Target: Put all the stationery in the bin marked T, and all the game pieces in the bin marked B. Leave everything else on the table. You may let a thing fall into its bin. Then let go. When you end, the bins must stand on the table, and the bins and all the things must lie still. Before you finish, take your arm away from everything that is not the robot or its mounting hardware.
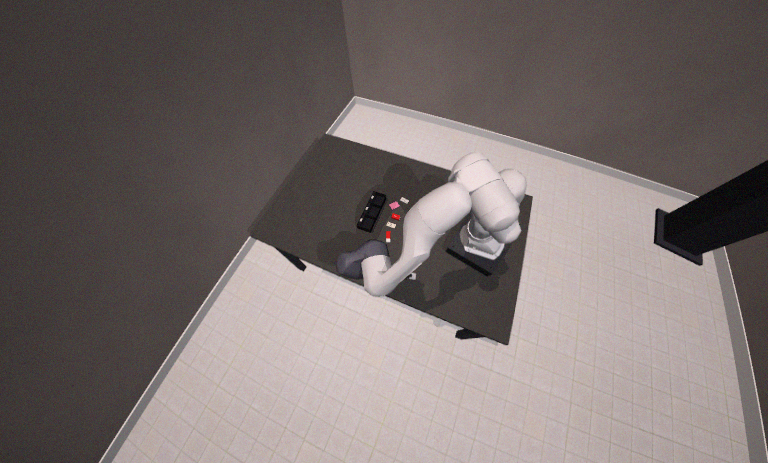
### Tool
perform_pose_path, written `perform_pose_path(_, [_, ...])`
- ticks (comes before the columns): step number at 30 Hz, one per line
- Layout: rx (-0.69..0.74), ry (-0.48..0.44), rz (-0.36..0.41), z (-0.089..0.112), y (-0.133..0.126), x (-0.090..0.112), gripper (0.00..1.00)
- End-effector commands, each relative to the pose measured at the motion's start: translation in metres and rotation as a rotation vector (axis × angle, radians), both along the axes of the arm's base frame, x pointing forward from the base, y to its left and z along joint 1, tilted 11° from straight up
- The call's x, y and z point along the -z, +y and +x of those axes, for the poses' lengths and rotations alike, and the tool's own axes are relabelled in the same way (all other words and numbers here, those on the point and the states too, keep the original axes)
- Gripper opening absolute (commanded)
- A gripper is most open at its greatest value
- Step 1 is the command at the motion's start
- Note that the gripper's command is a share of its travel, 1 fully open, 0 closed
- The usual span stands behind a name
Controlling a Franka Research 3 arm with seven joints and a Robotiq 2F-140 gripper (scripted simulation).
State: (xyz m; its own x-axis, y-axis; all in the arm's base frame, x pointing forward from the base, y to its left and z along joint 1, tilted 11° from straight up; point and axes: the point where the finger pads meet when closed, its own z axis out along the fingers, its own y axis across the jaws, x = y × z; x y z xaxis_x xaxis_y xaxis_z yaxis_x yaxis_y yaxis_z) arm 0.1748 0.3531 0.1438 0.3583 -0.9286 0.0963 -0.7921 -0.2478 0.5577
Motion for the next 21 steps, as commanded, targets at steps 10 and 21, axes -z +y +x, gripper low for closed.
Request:
perform_pose_path(10, [-0.165, 0.036, 0.200, 0.034, -0.007, 0.007, 0.05])
perform_pose_path(21, [-0.224, 0.027, 0.292, 0.062, -0.020, 0.012, 0.05])
